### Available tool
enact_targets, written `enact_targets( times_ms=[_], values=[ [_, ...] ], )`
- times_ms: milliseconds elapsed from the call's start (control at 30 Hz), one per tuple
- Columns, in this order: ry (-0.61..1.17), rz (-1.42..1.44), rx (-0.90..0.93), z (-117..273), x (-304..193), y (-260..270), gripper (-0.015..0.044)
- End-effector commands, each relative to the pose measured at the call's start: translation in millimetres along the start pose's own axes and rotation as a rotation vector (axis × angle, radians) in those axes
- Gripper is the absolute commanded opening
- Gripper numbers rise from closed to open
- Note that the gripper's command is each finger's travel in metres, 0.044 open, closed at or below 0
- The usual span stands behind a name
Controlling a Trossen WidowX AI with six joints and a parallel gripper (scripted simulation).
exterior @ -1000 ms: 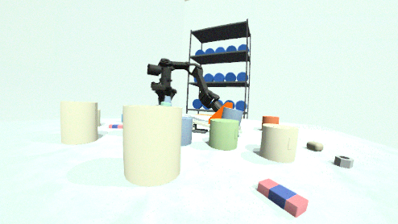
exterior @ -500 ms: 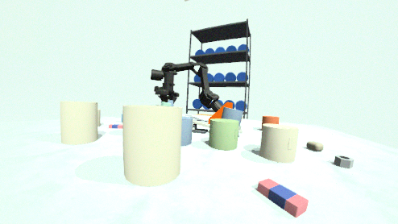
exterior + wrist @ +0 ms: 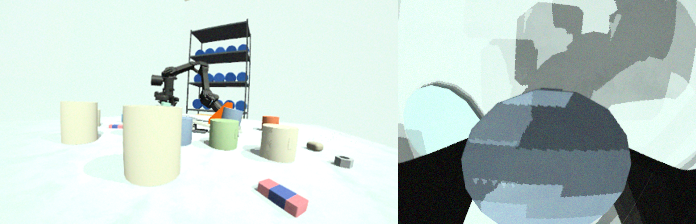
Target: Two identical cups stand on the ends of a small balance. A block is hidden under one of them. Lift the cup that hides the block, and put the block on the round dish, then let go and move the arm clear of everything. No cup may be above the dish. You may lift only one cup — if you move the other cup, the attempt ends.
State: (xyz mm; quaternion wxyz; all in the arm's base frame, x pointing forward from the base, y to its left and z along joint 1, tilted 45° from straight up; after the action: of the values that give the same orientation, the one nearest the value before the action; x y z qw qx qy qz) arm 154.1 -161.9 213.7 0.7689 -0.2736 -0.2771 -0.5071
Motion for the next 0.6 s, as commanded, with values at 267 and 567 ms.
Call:
enact_targets(
  times_ms=[267, 567],
  values=[
    [0.002, 0.007, 0.002, -20, -1, 1, 0.0000],
    [0.001, 0.003, 0.001, -14, 0, 0, 0.0210]
  ],
)
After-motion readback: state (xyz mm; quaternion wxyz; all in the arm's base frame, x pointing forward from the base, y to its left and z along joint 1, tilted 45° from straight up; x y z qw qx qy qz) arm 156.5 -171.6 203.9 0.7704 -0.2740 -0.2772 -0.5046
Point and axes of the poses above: the point midway between the two fingers, 35 mm back from their tips, its own z axis back along the fingers, its own y axis across the jaws, x = y × z, the point moved 1 cm from there along z, back along the fingers, and after that the axes turned 2 degrees about z, right-handed, at the moved point
